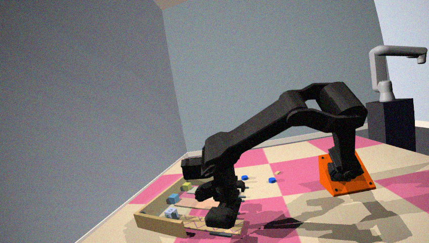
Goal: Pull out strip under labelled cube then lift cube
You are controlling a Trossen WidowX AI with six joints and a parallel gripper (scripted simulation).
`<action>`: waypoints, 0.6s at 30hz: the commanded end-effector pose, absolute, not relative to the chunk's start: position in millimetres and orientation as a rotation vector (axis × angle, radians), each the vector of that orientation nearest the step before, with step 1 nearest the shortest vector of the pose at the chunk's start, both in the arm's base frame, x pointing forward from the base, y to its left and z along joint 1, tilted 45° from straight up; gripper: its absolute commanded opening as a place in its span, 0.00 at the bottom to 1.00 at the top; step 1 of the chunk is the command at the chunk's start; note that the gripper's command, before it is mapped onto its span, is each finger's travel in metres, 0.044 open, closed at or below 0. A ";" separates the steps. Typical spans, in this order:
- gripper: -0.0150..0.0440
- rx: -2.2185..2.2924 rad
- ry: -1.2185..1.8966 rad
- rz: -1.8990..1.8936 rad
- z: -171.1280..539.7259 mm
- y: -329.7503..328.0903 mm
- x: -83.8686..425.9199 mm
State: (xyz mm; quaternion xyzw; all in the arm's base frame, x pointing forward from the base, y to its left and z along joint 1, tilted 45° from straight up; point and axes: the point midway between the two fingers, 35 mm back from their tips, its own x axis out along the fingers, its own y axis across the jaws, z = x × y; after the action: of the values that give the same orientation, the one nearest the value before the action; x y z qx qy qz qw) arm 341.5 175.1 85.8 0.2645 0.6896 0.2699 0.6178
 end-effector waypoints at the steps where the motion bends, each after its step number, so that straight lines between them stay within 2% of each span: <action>1: 0.25 0.608 1.615 0.621 81.6 178.7 328.0; 18: 0.25 0.608 1.616 0.621 84.1 177.6 302.8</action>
State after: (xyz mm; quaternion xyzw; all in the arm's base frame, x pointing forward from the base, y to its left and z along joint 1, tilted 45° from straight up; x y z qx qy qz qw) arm 316.0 174.2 89.0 0.2652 0.6888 0.2700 0.6183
